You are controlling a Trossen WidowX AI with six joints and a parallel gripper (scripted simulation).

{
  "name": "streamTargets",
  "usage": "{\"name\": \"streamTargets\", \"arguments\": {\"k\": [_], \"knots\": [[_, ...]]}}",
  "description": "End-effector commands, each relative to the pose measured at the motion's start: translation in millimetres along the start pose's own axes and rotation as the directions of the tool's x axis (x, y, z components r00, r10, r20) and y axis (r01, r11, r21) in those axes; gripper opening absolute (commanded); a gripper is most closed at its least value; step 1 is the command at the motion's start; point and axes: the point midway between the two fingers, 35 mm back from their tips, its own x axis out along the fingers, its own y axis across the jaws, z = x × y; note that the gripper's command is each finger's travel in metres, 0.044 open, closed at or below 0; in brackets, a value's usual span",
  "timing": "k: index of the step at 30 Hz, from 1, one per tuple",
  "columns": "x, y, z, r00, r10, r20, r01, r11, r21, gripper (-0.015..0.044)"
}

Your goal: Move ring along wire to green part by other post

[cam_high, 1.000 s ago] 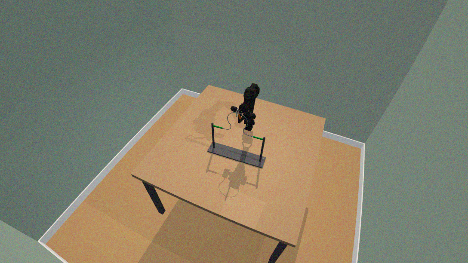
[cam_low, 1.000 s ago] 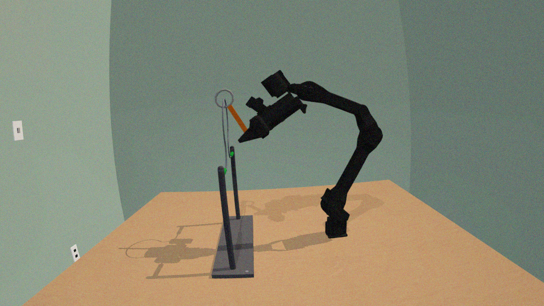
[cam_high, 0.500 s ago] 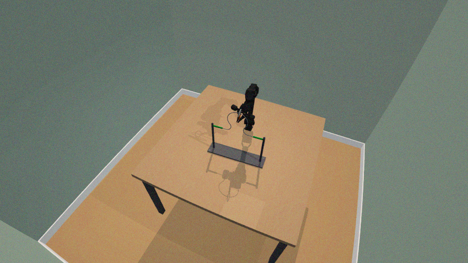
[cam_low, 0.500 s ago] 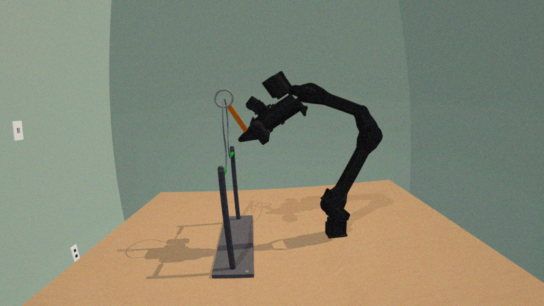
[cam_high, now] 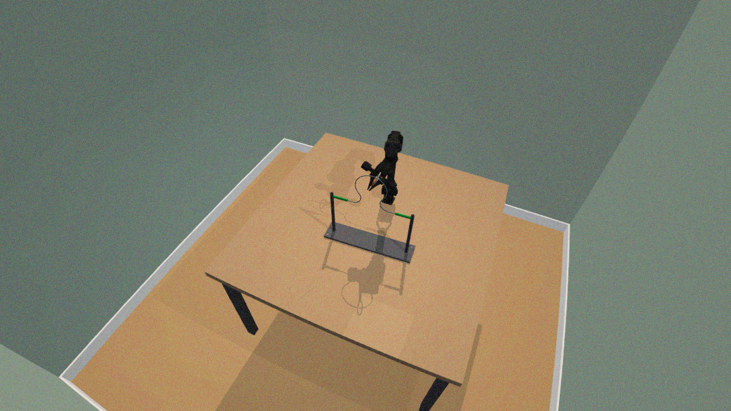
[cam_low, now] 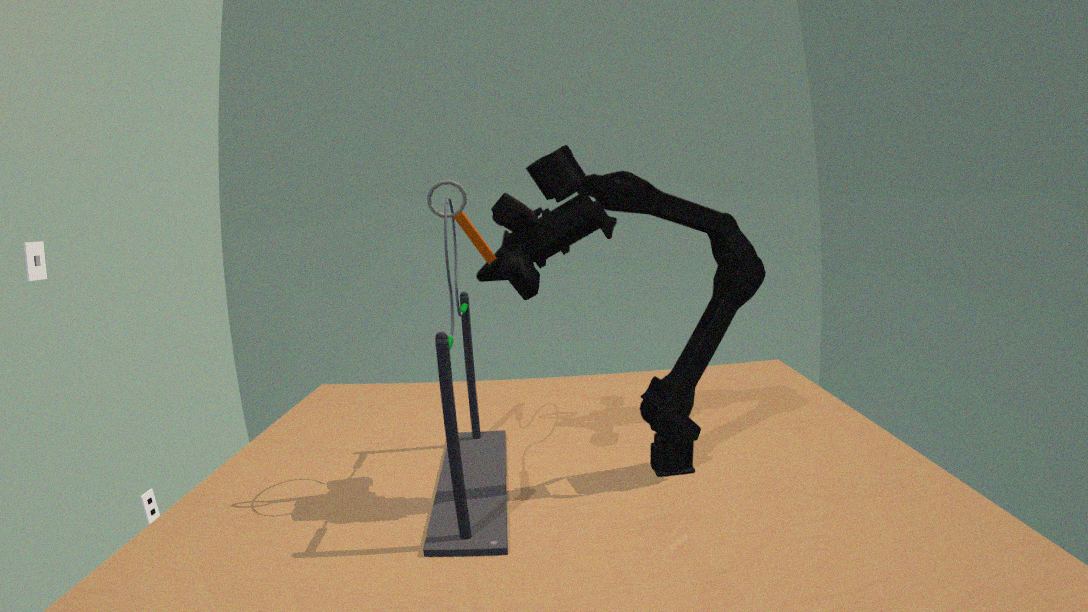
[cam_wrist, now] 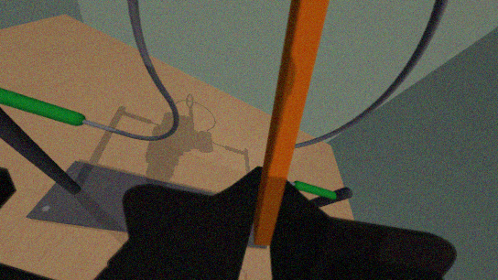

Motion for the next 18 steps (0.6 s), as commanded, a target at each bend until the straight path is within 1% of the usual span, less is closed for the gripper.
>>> {"name": "streamTargets", "arguments": {"k": [1, 18], "knots": [[1.5, -1.4, -1.9, 0.999, -0.034, 0.003, 0.034, 0.998, -0.056, -0.015], [1.8, -10.2, -0.7, 0.987, -0.15, 0.049, 0.157, 0.958, -0.241, -0.015]]}}
